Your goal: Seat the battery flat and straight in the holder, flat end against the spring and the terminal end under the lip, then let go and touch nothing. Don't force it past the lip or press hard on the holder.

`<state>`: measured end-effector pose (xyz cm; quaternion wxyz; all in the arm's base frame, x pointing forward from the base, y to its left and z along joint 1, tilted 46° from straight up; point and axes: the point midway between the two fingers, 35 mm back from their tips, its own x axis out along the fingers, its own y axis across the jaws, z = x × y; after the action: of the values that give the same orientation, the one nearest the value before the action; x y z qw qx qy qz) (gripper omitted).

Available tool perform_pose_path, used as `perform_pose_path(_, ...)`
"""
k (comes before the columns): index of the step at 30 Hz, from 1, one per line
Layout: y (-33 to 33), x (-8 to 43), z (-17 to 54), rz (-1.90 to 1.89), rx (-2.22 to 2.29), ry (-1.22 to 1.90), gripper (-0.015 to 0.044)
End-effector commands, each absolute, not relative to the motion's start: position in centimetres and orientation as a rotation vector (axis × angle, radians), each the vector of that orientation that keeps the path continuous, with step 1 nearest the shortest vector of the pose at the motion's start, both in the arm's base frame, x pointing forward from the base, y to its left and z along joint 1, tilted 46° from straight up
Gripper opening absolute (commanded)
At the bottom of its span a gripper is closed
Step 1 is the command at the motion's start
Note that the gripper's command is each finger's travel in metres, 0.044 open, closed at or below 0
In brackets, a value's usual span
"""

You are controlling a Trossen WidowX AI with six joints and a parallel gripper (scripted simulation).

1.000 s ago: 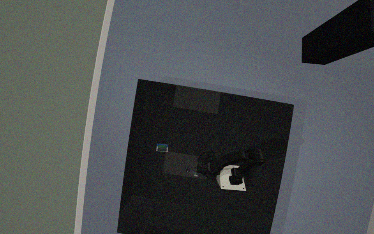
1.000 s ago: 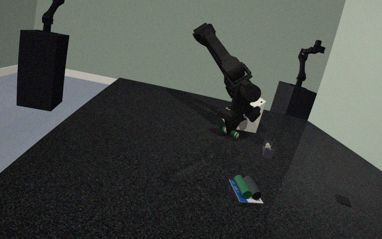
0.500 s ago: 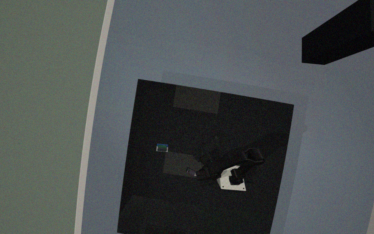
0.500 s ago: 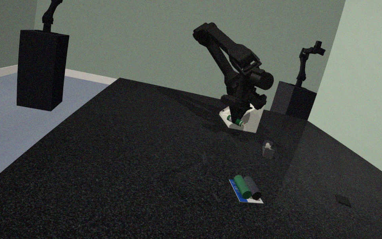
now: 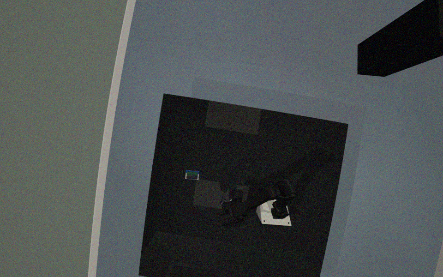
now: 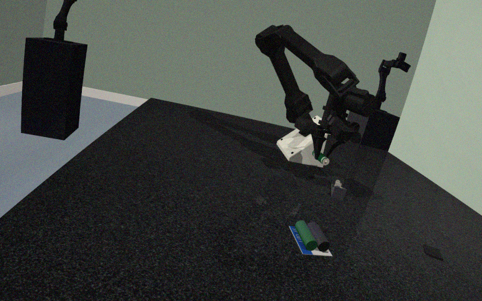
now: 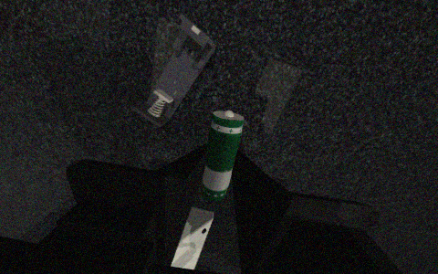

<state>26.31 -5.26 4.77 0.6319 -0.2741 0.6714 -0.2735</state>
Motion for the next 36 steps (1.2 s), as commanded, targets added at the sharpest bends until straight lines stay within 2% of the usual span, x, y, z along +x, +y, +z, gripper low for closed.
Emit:
perform_pose_path(1, -4.0, 27.8, 3.9, -0.72, -0.52, 1.48, 0.0069)
perform_pose_path(12, -0.7, 31.0, 0.8, -0.968, -0.244, 1.305, 0.0069)
perform_pose_path(36, -3.2, 31.4, -1.4, -0.894, -0.328, 1.116, 0.0069)
